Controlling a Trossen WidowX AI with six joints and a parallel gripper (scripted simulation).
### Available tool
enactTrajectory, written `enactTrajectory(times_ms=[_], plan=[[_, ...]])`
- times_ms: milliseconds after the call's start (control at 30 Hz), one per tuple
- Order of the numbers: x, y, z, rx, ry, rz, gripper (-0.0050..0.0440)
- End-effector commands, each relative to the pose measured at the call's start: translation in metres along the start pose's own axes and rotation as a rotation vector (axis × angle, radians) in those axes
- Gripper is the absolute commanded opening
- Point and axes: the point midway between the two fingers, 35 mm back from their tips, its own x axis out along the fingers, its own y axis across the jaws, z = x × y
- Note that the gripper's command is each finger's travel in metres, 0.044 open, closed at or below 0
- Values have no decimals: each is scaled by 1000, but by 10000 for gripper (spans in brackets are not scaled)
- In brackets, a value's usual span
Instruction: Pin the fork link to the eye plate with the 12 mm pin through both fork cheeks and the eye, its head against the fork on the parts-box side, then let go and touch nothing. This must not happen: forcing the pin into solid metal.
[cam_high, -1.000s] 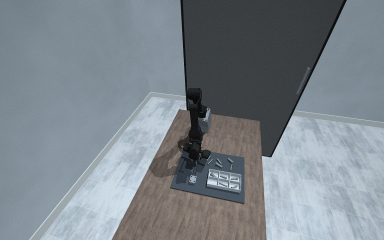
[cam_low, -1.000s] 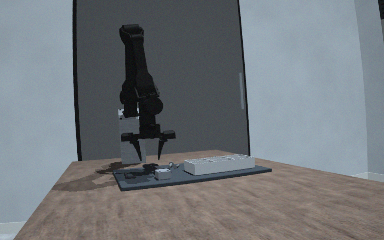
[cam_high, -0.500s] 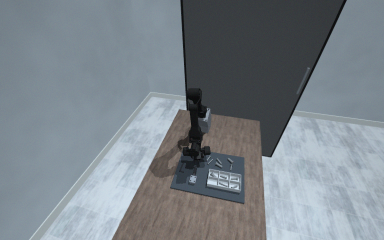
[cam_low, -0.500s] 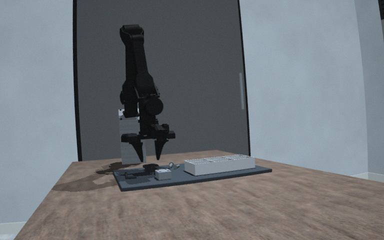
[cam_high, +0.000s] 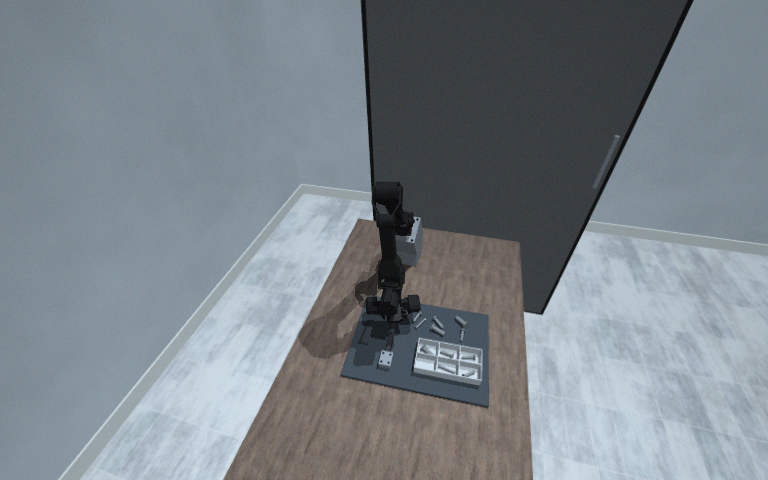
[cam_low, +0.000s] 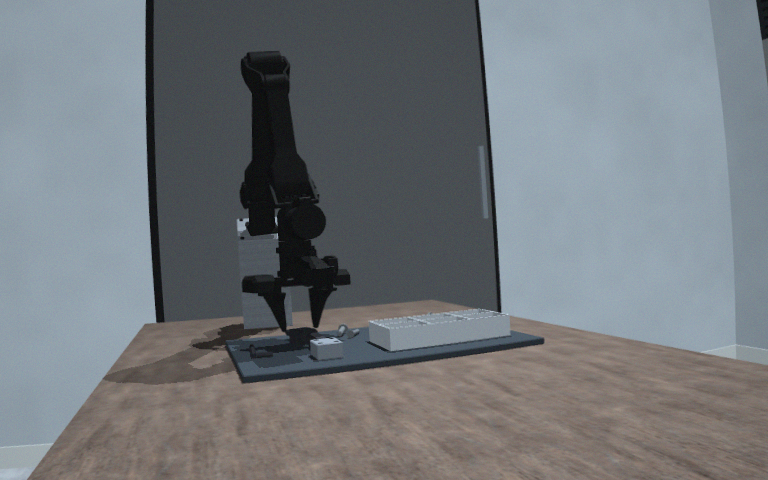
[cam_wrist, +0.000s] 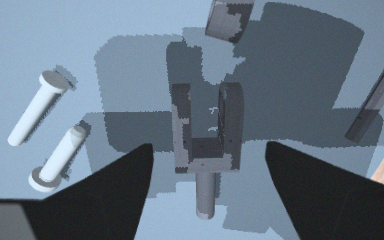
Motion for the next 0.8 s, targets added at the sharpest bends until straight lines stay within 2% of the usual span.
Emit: enactTrajectory(times_ms=[0,367,767], plan=[[2,0,0,-3,1,6,290],[15,1,0,-3,1,6,290],[16,1,0,-3,1,6,290]])
